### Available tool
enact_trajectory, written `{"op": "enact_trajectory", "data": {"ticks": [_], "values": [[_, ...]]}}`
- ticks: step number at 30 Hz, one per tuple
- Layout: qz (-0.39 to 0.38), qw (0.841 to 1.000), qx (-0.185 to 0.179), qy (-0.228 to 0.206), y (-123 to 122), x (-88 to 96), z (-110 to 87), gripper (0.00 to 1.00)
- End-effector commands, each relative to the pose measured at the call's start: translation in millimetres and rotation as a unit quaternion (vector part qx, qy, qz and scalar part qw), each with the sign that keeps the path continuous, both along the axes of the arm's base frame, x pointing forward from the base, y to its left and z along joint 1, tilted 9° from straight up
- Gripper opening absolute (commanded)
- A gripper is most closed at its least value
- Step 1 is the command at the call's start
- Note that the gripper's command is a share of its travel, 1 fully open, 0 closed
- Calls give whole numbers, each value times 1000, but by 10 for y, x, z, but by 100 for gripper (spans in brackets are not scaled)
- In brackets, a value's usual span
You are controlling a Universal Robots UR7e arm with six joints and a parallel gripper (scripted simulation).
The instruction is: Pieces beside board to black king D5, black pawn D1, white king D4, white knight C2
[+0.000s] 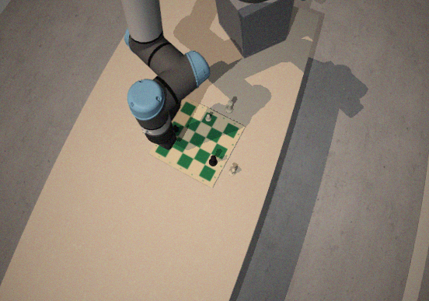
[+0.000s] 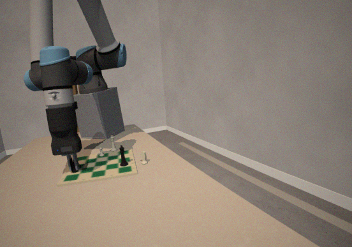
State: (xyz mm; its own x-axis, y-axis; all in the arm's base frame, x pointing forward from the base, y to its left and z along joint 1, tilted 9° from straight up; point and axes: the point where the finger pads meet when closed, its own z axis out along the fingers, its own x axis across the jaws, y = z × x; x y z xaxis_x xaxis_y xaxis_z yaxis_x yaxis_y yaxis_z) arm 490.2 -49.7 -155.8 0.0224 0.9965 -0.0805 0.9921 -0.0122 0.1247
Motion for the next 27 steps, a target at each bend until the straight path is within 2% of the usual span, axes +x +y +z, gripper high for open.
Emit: {"op": "enact_trajectory", "data": {"ticks": [1,4,5,9,10,12,13,15,16,18,19,27], "values": [[0,1000,0,-2,-10,16,3,0],[0,1000,0,-2,-10,16,3,0],[0,1000,0,-2,-10,16,3,14],[0,1000,0,-2,-10,16,3,14],[0,1000,0,-2,-10,16,3,27],[0,1000,0,-2,-10,16,3,27],[0,1000,0,-2,-10,16,3,41],[0,1000,0,-2,-10,16,3,41],[0,1000,0,-2,-10,16,3,54],[0,1000,0,-2,-10,16,3,54],[0,1000,0,-2,-10,16,3,68],[0,1000,0,-2,-10,16,3,68]]}}
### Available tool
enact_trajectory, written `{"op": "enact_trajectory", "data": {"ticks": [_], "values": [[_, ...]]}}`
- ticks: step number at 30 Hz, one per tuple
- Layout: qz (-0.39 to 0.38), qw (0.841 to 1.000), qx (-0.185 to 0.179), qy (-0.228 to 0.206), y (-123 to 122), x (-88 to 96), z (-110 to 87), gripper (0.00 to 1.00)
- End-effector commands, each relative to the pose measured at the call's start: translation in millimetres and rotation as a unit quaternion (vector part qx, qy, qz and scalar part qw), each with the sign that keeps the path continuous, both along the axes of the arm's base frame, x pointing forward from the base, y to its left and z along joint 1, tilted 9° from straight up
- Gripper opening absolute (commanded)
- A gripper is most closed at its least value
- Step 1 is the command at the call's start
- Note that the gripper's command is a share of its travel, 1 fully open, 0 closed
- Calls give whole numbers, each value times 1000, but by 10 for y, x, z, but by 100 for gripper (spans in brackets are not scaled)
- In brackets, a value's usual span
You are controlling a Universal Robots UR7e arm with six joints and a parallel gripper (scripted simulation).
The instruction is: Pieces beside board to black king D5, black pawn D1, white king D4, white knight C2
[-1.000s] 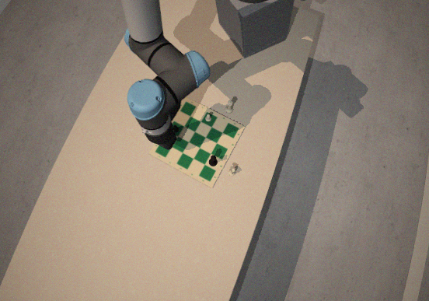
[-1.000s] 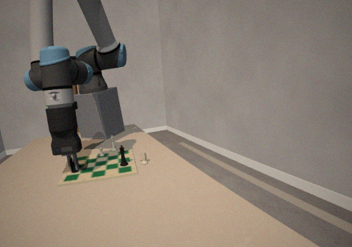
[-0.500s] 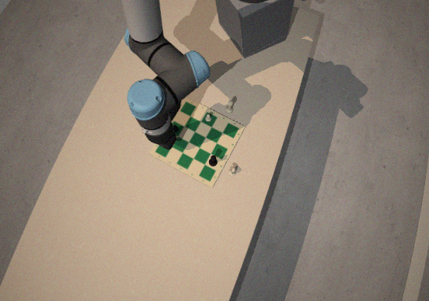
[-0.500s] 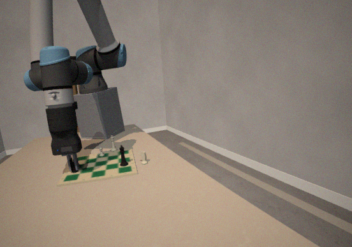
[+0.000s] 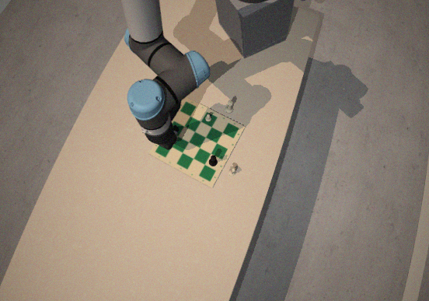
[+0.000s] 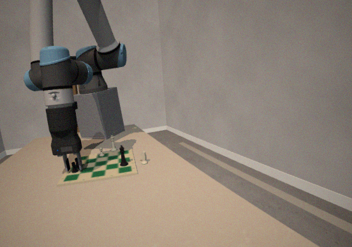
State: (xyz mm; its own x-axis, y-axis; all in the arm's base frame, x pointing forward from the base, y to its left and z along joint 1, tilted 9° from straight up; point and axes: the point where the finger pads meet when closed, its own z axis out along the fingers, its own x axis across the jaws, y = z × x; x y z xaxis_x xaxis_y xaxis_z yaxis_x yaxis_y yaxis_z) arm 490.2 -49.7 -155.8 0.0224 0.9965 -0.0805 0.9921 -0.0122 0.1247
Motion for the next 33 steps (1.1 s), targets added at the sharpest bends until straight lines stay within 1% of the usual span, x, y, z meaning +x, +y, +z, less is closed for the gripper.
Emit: {"op": "enact_trajectory", "data": {"ticks": [1,8,13,15,27,30,33], "values": [[0,1000,0,-2,-10,16,3,68],[0,1000,0,-1,-1,-3,48,68],[0,1000,0,0,18,-27,193,68],[0,1000,0,0,18,-27,193,68],[1,1000,0,0,70,-97,744,68],[0,1000,0,0,74,-109,833,68],[0,1000,0,0,73,-112,853,68]]}}
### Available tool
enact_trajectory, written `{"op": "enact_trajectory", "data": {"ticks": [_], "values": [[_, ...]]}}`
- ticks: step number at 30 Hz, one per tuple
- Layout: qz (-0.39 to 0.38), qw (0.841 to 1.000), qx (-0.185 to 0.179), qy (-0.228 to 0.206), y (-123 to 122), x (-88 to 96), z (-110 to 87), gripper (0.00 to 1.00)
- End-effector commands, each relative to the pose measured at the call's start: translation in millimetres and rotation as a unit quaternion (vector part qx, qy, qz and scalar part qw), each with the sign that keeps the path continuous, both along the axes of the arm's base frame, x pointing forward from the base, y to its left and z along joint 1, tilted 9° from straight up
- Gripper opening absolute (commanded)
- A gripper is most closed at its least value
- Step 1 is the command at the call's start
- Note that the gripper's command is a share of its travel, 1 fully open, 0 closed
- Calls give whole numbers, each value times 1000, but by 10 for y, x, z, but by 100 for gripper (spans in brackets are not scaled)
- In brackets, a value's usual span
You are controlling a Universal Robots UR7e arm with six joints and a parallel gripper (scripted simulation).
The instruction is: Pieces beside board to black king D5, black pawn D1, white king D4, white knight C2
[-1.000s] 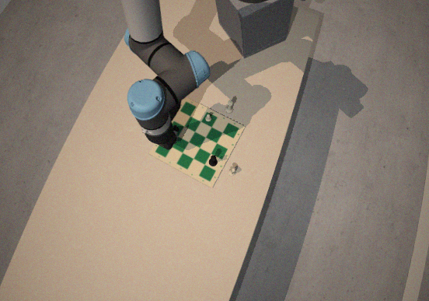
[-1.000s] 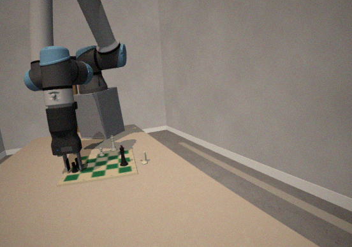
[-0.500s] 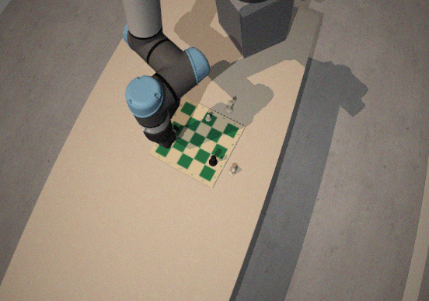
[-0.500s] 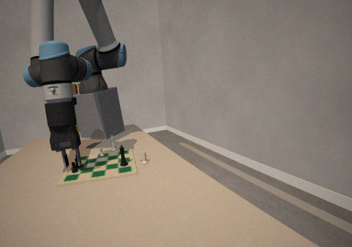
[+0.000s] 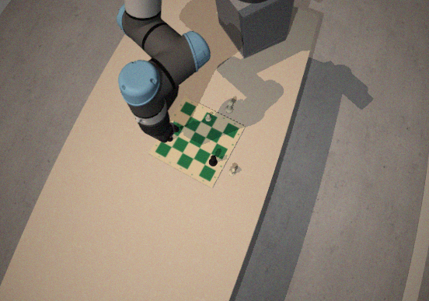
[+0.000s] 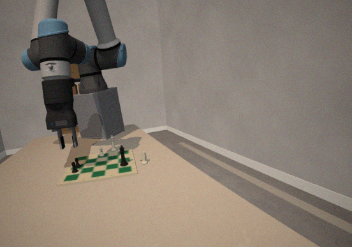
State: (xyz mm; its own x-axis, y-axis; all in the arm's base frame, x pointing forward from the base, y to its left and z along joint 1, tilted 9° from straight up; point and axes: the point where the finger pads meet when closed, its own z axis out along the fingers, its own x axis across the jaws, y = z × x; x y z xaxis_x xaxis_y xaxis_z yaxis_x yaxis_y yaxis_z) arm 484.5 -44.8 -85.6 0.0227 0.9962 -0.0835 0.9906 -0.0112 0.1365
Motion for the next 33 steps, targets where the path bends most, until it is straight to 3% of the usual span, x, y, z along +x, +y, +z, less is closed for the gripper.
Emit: {"op": "enact_trajectory", "data": {"ticks": [1,6,7,33], "values": [[0,1000,2,5,23,-54,169,68],[0,1000,1,4,21,-45,199,68],[0,1000,1,4,21,-45,200,100],[-2,1000,2,5,27,-56,191,100]]}}
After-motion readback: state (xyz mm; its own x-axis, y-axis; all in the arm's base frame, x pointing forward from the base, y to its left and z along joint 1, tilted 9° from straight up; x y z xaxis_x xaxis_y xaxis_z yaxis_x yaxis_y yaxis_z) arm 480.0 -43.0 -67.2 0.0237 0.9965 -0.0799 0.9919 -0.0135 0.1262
